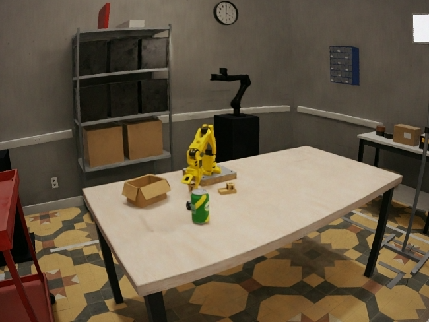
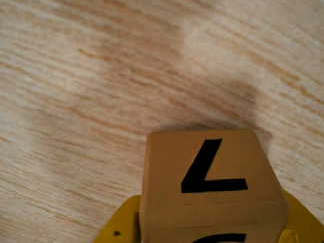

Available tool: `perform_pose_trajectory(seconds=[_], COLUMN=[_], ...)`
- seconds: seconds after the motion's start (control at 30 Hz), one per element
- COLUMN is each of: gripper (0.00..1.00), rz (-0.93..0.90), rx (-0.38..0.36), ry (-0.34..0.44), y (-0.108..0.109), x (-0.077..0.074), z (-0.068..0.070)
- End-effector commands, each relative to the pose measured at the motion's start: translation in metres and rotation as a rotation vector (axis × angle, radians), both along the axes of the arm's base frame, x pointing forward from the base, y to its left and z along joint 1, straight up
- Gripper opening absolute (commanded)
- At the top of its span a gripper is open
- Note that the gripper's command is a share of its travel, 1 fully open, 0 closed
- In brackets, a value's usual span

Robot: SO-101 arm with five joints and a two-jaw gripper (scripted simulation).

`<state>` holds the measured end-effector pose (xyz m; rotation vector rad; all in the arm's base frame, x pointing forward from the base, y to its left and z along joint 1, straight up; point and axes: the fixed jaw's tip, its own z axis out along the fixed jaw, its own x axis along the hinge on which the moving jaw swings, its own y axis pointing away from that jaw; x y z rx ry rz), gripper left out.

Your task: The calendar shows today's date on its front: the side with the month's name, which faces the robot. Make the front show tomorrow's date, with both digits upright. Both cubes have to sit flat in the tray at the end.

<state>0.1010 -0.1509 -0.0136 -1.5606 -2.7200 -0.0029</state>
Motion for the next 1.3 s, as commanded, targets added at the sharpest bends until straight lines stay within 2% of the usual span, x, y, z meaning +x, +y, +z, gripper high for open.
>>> perform_pose_trajectory(seconds=[0.0, 0.23, 0.57, 0.9, 1.27], gripper=[0.0, 0.01, 0.18, 0.19, 0.27], rz=[0.003, 0.003, 0.003, 0.003, 0.003], rx=[0.012, 0.012, 0.012, 0.012, 0.012], ry=[0.006, 0.006, 0.006, 0.006, 0.006], y=[0.002, 0.002, 0.002, 0.002, 0.002], x=[-0.0024, -0.0024, -0.0024, -0.0024, -0.0024], z=[-0.0043, -0.0044, -0.0044, -0.0044, -0.0044])
